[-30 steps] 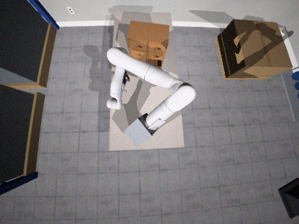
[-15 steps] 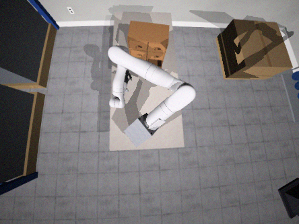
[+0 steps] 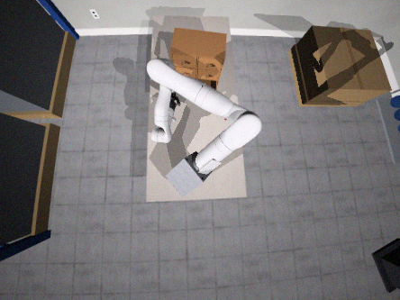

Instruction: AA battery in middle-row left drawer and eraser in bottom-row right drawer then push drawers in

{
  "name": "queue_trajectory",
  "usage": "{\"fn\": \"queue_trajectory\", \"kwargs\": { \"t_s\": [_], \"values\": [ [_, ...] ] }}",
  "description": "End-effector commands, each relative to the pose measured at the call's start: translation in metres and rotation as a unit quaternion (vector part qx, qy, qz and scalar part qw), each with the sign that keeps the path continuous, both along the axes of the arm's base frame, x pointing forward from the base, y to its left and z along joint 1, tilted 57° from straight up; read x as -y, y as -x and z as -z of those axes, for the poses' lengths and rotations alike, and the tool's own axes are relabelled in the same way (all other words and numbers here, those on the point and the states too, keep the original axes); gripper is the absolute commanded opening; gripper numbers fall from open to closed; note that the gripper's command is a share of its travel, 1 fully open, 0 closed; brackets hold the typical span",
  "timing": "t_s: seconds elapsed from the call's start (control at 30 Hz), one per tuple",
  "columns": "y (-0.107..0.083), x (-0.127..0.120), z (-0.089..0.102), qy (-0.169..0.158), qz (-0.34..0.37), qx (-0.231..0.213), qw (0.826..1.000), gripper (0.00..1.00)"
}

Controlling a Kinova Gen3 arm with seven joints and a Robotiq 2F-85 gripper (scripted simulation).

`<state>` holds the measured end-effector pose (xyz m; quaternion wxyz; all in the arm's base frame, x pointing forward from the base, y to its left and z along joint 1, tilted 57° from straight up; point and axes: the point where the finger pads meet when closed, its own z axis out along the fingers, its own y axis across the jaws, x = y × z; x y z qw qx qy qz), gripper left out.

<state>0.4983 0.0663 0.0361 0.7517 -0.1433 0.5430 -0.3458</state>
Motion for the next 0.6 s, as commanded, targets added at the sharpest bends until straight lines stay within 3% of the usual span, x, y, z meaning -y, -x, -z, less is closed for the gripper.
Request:
{"fn": "queue_trajectory", "kwargs": {
  "t_s": [0.0,0.57],
  "values": [
    [-0.001,0.003,-0.007,0.0,0.002,0.001,1.0,0.19],
    [-0.006,0.024,-0.036,0.0,0.002,0.001,1.0,0.19]
  ]
}}
